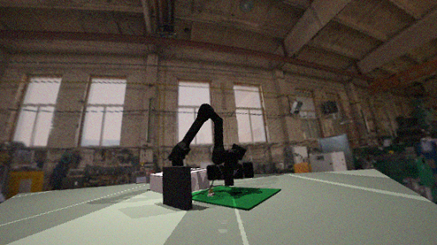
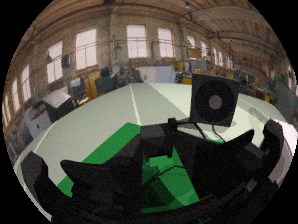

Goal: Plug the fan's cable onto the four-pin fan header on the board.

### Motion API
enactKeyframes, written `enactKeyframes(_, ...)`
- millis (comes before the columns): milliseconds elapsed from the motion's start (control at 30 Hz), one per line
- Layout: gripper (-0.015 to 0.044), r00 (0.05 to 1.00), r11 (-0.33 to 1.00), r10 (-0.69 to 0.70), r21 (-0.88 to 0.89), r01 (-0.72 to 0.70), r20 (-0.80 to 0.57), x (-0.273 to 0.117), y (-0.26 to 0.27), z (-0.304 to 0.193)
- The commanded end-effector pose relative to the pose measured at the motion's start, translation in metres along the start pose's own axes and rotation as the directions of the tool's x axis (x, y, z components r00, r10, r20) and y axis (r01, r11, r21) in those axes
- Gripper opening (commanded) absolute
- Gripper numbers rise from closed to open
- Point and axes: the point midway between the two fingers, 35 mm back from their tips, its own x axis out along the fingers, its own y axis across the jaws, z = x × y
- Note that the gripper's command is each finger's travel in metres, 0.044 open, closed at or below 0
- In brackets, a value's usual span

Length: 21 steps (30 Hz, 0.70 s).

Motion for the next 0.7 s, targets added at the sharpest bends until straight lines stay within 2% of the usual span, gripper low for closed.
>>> enactKeyframes(0,0.0000,1.000,1.000,0.004,-0.010,-0.004,-0.004,0.0006,0.0001,-0.0049)
enactKeyframes(667,0.0000,1.000,1.000,0.004,-0.011,-0.004,-0.004,0.0020,-0.0001,-0.0122)
